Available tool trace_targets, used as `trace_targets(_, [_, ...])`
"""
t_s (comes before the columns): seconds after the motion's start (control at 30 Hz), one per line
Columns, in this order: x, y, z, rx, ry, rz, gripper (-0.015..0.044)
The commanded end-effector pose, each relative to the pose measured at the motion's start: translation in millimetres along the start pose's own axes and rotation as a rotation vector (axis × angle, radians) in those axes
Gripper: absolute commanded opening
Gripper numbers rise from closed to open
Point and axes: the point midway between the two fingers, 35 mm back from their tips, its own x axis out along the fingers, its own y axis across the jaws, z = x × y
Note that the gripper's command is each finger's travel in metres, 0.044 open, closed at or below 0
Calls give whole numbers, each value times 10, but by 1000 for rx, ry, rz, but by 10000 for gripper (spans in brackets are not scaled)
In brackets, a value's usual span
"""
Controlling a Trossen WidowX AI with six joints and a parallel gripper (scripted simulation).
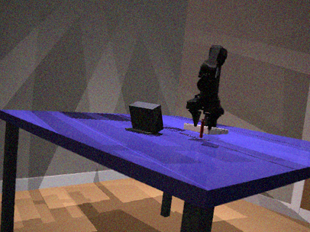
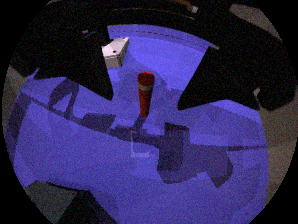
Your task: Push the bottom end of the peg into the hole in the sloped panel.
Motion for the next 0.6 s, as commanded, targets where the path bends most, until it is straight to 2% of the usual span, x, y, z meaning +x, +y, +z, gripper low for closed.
trace_targets(0.0, [-9,4,4,0,-2,2,361])
trace_targets(0.4, [-9,4,4,0,-2,2,46])
trace_targets(0.57, [-9,4,4,0,-2,2,13])
